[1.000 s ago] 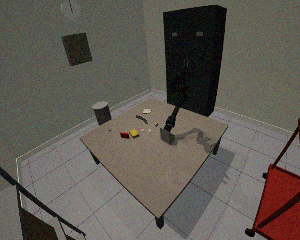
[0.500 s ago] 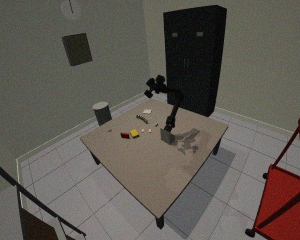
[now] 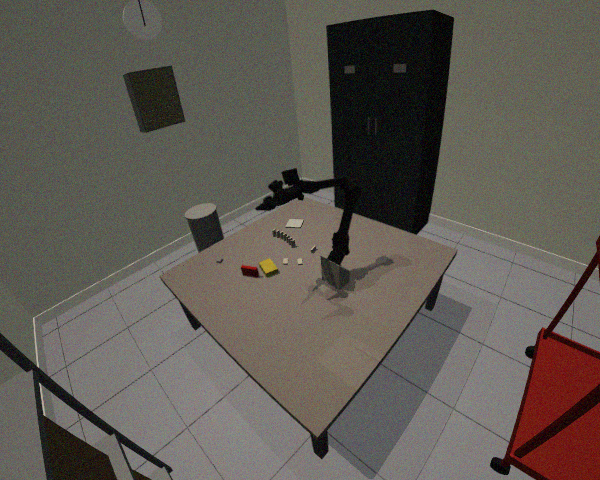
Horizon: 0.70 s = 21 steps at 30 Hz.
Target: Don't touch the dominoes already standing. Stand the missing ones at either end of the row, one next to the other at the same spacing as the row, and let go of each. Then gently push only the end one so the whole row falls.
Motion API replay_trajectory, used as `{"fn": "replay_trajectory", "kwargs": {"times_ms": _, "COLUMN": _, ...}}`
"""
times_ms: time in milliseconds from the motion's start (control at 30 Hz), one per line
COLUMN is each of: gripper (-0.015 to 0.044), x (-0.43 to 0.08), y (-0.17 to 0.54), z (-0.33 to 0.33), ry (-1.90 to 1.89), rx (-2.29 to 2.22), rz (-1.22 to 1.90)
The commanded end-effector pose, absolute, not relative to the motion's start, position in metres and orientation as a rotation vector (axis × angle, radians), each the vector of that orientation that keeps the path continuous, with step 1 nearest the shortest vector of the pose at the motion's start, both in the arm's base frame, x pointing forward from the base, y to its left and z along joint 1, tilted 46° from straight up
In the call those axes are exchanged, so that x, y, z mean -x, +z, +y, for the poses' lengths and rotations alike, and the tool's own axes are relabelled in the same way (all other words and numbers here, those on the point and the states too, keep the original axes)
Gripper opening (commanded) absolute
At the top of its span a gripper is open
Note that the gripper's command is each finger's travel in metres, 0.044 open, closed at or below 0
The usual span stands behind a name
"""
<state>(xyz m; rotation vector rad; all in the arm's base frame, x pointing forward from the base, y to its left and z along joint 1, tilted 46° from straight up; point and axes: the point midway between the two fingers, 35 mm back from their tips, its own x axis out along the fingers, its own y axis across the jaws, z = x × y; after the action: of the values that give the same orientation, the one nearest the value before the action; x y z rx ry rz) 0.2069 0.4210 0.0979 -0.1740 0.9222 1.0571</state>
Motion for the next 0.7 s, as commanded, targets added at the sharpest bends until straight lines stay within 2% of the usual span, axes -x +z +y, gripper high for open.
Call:
{"fn": "replay_trajectory", "kwargs": {"times_ms": 0, "gripper": 0.0440, "x": -0.237, "y": 0.063, "z": 0.378, "ry": 0.978, "rx": 0.435, "rz": 0.910}}
{"fn": "replay_trajectory", "kwargs": {"times_ms": 300, "gripper": 0.0440, "x": -0.280, "y": 0.000, "z": 0.247, "ry": 0.896, "rx": 1.126, "rz": 1.019}}
{"fn": "replay_trajectory", "kwargs": {"times_ms": 500, "gripper": 0.0440, "x": -0.274, "y": -0.027, "z": 0.150, "ry": 1.006, "rx": 1.599, "rz": 1.215}}
{"fn": "replay_trajectory", "kwargs": {"times_ms": 667, "gripper": 0.0440, "x": -0.254, "y": -0.034, "z": 0.072, "ry": 1.261, "rx": 1.948, "rz": 1.421}}
